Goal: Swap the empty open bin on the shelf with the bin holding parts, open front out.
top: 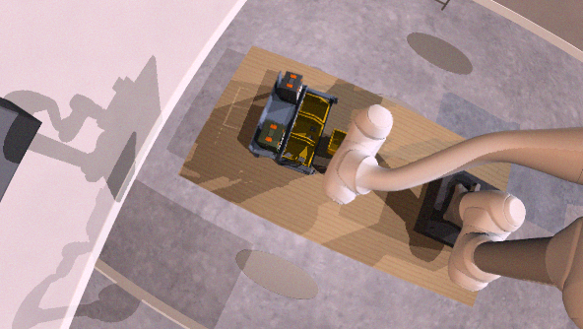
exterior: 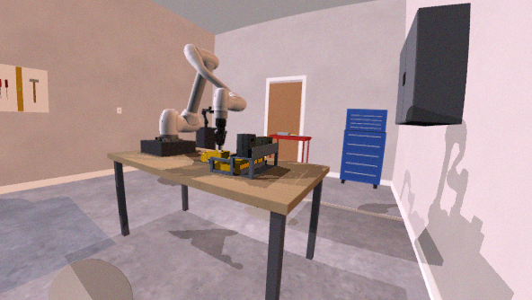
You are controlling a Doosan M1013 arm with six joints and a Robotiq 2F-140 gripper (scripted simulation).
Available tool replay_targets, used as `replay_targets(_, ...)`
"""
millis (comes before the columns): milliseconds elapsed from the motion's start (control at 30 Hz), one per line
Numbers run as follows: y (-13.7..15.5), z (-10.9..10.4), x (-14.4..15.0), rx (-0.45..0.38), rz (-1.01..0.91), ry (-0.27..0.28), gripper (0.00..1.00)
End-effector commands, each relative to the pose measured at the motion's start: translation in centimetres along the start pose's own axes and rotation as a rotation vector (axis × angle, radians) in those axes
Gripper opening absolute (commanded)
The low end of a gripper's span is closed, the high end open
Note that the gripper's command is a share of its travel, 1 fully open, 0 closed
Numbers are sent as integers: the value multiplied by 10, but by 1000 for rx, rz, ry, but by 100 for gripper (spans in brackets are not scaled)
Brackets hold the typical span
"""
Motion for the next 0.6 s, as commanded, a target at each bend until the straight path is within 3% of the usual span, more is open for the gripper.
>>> replay_targets(0,0,4,3,0,-1,4,10)
replay_targets(567,0,6,4,0,-1,4,10)
Point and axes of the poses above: the point where the finger pads meet when closed, its own z axis out along the fingers, its own x axis across the jaws, y = z × x, the point moved 6 cm from there along -z, back along the fingers, and after that the axes turned 14 degrees about -z, right-handed, at the moved point
